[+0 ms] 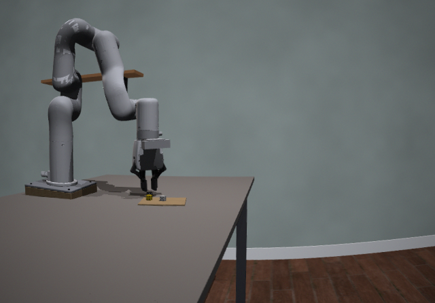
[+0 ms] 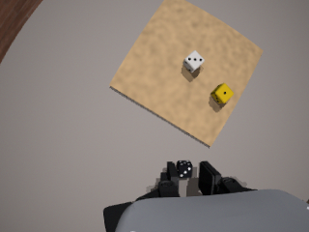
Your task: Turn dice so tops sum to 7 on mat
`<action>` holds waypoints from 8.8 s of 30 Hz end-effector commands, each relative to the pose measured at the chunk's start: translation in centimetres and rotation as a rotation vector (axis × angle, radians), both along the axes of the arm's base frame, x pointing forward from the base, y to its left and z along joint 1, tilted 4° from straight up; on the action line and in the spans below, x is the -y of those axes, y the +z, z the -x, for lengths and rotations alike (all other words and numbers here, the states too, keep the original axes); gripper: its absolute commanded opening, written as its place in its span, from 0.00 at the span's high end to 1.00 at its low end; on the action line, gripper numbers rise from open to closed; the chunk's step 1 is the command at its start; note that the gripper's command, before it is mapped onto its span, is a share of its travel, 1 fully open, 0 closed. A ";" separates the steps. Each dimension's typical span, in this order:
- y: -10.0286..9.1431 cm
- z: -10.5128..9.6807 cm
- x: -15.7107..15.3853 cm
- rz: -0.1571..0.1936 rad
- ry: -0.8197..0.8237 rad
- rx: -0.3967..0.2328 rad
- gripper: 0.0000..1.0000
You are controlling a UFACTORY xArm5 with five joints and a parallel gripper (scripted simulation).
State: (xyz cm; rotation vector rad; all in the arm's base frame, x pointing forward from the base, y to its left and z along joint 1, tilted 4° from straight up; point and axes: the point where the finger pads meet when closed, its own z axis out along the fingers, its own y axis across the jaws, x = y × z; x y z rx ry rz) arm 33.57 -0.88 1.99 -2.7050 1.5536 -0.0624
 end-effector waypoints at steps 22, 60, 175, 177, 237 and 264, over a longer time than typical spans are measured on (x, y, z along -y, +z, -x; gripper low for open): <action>-0.2 -0.1 0.0 0.000 0.000 0.003 0.69; -1.9 -0.2 0.1 0.000 0.000 0.003 0.69; 9.7 -8.4 9.1 0.045 0.625 0.007 0.89; 9.7 -9.3 10.5 0.050 0.697 0.007 0.89; 0.2 -10.3 12.2 0.055 0.752 0.006 0.89; 0.2 -10.3 12.2 0.055 0.752 0.006 0.89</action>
